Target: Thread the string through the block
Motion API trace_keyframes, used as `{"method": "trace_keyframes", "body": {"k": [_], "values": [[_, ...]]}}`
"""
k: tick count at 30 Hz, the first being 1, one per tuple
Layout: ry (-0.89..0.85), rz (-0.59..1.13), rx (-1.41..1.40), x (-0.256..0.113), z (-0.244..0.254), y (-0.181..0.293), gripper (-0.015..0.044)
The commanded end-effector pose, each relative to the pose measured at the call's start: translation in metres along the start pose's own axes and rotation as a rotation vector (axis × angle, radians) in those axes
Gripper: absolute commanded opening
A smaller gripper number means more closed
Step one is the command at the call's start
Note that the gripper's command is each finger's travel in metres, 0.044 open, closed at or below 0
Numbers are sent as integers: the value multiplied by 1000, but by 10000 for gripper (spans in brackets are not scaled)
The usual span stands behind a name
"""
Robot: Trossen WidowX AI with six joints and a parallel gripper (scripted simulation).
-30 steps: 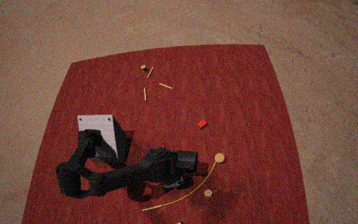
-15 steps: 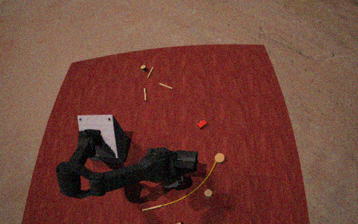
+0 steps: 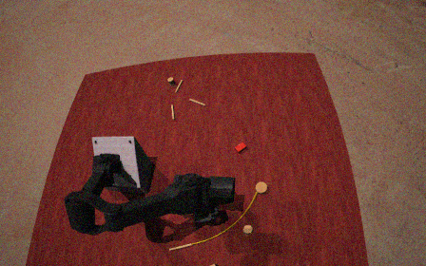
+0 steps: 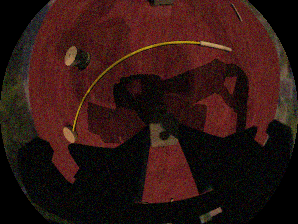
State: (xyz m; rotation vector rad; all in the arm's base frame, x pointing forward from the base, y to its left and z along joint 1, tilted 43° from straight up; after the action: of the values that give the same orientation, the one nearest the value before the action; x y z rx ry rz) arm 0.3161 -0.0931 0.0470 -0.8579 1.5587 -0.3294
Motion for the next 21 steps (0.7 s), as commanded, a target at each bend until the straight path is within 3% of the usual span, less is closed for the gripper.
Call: {"method": "trace_keyframes", "body": {"k": [1, 7, 21], "values": [[-3, -3, 10, -4, 0, -2, 0], [-3, 11, 10, -5, 0, -3, 0], [-21, 241, 10, 0, -1, -20, 0]]}}
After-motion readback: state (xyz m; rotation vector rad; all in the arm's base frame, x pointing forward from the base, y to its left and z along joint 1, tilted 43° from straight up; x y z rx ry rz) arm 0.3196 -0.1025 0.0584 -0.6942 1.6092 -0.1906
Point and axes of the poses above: the point midway between the two fingers, 35 mm back from their tips, its own x axis out along the fingers, its own z axis across the jaws, y = z × x, the point moved 2 cm from there along -x, back along the fingers, and after that the axes turned 5 degrees about -x, right-handed, at the moved point
